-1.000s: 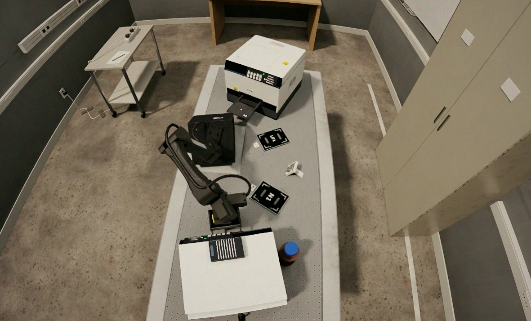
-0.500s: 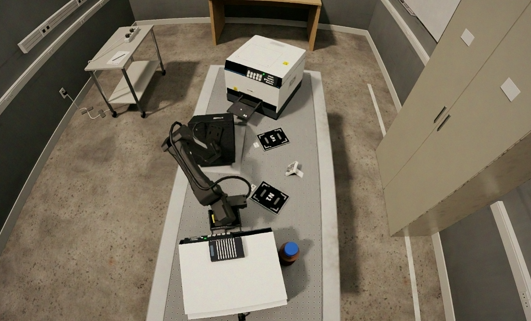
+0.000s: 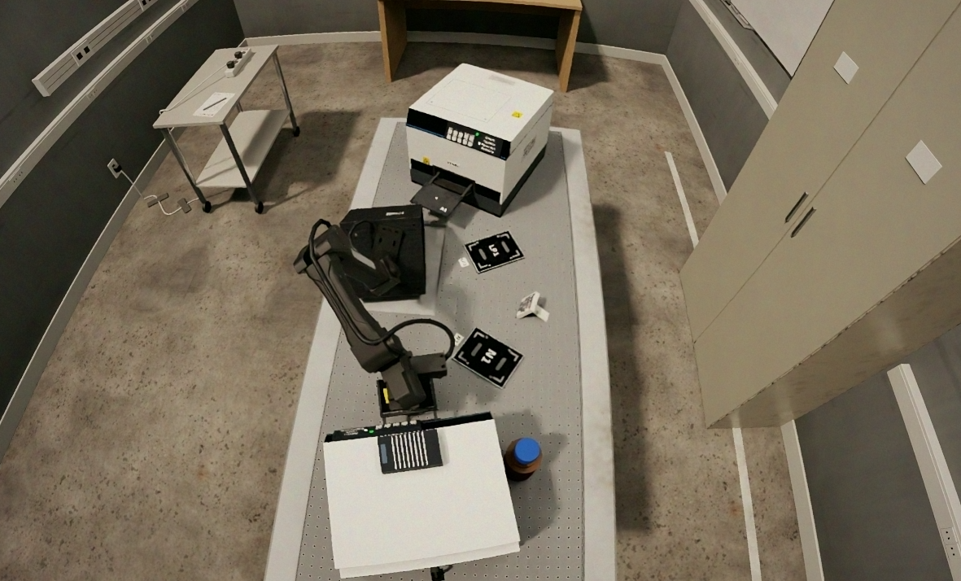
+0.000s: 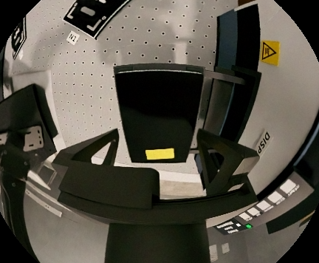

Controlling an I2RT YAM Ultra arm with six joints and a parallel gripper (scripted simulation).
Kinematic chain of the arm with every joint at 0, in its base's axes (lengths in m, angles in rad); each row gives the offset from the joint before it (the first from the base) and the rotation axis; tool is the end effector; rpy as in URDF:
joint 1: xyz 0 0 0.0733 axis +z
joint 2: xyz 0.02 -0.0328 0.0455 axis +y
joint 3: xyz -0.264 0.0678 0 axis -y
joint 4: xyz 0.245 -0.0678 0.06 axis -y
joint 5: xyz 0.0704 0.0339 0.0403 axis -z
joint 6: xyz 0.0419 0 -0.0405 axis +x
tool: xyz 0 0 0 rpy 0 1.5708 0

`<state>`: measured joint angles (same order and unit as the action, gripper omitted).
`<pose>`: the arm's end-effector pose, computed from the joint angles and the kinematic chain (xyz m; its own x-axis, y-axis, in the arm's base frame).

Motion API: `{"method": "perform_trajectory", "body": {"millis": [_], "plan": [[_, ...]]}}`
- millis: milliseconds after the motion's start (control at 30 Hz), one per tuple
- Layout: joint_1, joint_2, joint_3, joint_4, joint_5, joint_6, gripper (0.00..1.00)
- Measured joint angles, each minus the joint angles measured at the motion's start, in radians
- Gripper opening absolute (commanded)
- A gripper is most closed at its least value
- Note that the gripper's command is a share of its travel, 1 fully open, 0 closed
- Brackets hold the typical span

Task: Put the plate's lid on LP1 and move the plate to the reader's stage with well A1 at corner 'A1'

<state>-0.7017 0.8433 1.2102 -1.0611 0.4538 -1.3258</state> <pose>0.0916 -0.1000 0.3906 -0.9310 -0.3548 0.0857 -0.2709 0.5144 -0.8136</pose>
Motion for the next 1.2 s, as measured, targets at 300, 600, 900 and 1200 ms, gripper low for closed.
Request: {"method": "perform_trajectory", "body": {"millis": [300,600,900,1200], "plan": [[-0.019,0.006,-0.014,0.025,-0.015,-0.013,1.0],[-0.032,0.007,-0.024,0.043,-0.027,-0.024,1.0],[-0.037,0.008,-0.024,0.051,-0.034,-0.027,1.0],[-0.037,0.008,-0.024,0.051,-0.035,-0.027,1.0]]}}
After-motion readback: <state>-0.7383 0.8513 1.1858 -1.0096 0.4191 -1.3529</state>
